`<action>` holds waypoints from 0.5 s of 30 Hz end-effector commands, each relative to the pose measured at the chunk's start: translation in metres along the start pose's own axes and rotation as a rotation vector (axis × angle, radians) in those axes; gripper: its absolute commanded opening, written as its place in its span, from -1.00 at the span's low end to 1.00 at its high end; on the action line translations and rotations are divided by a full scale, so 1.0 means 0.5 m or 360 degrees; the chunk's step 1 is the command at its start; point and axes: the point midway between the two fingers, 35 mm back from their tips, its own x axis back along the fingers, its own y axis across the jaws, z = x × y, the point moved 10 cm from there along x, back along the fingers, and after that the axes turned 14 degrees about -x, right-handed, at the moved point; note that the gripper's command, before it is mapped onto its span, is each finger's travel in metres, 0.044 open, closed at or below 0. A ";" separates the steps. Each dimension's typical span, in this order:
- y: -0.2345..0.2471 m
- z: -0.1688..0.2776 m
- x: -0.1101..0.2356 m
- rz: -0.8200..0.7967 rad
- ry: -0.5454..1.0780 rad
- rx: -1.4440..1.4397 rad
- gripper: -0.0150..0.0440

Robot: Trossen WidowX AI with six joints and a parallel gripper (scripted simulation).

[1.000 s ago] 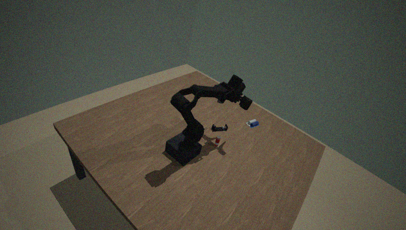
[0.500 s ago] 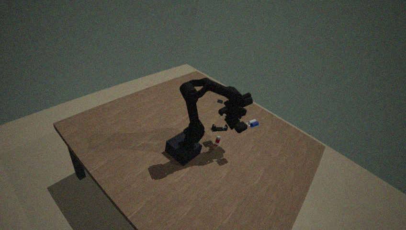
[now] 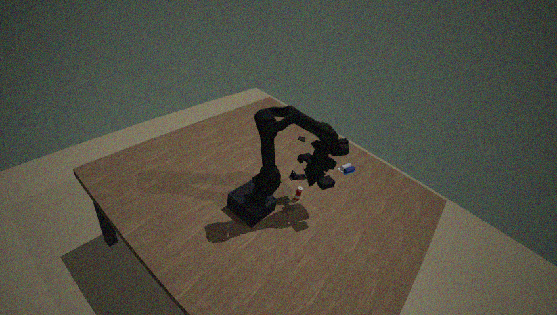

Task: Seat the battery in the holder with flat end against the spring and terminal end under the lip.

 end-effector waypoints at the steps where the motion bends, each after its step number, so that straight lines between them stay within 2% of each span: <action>1: -0.002 0.001 -0.061 0.0014 0.0051 0.0001 -0.49; 7: -0.004 0.011 -0.145 0.0014 0.0052 0.0001 -0.49; 15: 0.004 0.012 -0.147 0.0013 0.0052 0.0001 -0.49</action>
